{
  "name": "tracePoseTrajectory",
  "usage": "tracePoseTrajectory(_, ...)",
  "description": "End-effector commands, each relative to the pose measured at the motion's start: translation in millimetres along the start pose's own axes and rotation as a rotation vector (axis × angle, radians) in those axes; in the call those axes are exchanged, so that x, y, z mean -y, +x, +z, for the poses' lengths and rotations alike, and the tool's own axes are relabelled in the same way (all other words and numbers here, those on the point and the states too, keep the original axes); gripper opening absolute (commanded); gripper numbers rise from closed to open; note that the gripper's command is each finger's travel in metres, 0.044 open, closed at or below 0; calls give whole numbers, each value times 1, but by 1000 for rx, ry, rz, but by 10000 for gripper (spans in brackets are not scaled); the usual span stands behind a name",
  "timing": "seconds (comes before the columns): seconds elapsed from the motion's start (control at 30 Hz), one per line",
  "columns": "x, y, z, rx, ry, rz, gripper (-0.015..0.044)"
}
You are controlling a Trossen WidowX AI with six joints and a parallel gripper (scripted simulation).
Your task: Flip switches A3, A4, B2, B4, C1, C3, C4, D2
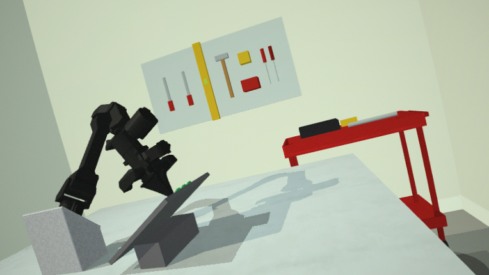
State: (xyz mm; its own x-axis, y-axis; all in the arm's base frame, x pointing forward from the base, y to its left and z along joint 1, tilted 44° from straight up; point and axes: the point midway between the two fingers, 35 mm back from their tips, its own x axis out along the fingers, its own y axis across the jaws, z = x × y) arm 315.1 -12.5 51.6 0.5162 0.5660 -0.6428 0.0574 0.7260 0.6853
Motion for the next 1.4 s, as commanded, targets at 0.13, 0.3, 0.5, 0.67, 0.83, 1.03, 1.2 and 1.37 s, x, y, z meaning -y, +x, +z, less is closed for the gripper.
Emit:
tracePoseTrajectory(0.13, 1, 1, 0, -1, 5, -4, 0)
tracePoseTrajectory(0.3, 1, 1, 0, -1, 5, -4, 0)
tracePoseTrajectory(0.5, 1, 2, 0, -1, 5, -4, 0)
tracePoseTrajectory(0.67, 1, 2, 0, -1, 5, -4, 0)
tracePoseTrajectory(0.83, 1, 3, 0, -1, 5, -4, 0)
tracePoseTrajectory(1.03, 1, 4, 0, -1, 5, -4, 0)
tracePoseTrajectory(1.2, 1, 4, 0, -1, 5, -4, 0)
tracePoseTrajectory(1.37, 1, 5, 0, -1, 5, -4, 0)
